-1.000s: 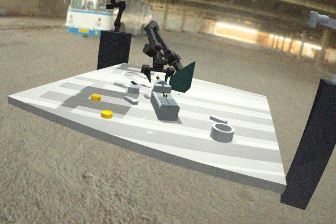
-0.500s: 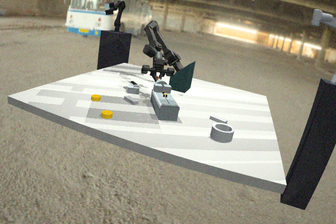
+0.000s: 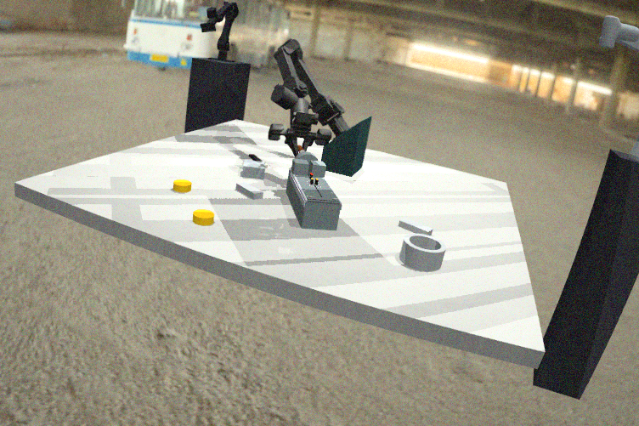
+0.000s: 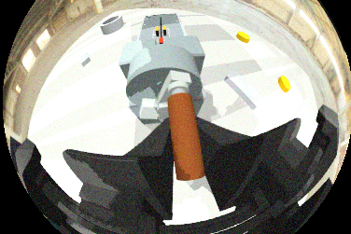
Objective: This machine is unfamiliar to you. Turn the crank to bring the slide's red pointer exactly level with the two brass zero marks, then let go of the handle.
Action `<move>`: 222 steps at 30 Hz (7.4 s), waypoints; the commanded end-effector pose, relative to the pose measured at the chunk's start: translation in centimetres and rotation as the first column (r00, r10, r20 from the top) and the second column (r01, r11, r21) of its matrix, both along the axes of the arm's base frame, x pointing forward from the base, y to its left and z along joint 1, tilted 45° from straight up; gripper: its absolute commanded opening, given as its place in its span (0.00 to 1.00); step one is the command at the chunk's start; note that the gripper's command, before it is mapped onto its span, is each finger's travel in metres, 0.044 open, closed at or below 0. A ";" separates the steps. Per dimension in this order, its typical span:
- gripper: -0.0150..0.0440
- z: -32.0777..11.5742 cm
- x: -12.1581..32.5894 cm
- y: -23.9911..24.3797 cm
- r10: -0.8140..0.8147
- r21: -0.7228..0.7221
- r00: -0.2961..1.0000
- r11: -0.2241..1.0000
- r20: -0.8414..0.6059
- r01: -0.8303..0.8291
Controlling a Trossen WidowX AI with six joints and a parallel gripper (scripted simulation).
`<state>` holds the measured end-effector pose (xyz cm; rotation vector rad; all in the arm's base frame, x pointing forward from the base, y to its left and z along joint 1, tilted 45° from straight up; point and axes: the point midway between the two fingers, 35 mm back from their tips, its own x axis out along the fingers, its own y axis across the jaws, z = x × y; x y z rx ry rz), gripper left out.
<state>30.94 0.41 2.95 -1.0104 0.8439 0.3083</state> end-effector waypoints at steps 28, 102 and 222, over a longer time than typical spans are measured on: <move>0.25 -0.8 1.5 -3.1 0.001 -0.005 1.000 1.000 0.001 -0.001; 0.25 -5.3 -0.2 -3.6 0.001 -0.005 1.000 1.000 -0.002 -0.002; 0.25 -5.8 -1.7 -1.5 0.002 -0.004 1.000 1.000 -0.003 -0.002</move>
